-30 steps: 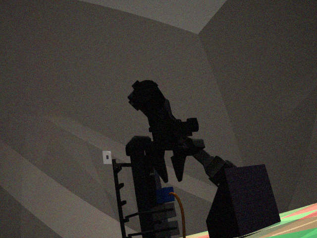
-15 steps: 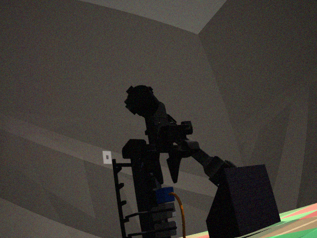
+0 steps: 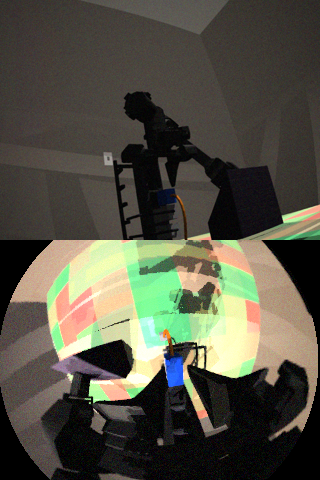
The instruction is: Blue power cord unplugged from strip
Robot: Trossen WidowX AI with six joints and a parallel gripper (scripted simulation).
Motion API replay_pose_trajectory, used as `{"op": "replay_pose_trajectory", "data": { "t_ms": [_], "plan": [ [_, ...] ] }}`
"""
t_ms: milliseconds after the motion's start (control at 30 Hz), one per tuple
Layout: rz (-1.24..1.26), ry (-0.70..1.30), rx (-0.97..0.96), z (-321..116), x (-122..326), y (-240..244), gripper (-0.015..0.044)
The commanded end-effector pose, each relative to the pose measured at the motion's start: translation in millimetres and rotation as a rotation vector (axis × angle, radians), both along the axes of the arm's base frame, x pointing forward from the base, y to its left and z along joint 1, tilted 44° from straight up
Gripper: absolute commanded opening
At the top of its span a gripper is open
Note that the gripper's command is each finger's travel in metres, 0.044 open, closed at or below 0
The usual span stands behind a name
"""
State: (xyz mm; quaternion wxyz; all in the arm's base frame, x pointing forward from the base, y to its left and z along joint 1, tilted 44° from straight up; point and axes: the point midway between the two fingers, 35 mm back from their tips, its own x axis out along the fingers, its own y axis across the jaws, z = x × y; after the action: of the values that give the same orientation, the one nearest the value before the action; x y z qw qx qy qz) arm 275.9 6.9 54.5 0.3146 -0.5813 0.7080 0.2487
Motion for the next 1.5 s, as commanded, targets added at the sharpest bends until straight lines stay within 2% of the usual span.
{"op": "replay_pose_trajectory", "data": {
  "t_ms": [0, 400, 533, 800, 1467],
  "plan": [
    [0.006, 0.002, -0.003, 2.0, -1.4, -2.4, 0.0160],
    [0.006, 0.001, -0.004, -6.2, -2.8, -10.0, 0.0160],
    [0.000, 0.000, 0.000, -5.2, -1.9, -8.0, 0.0055],
    [0.000, 0.000, 0.000, -5.2, -1.9, -8.0, 0.0002],
    [0.002, 0.000, 0.002, -23.4, 4.7, 12.7, 0.0000]
  ]
}}
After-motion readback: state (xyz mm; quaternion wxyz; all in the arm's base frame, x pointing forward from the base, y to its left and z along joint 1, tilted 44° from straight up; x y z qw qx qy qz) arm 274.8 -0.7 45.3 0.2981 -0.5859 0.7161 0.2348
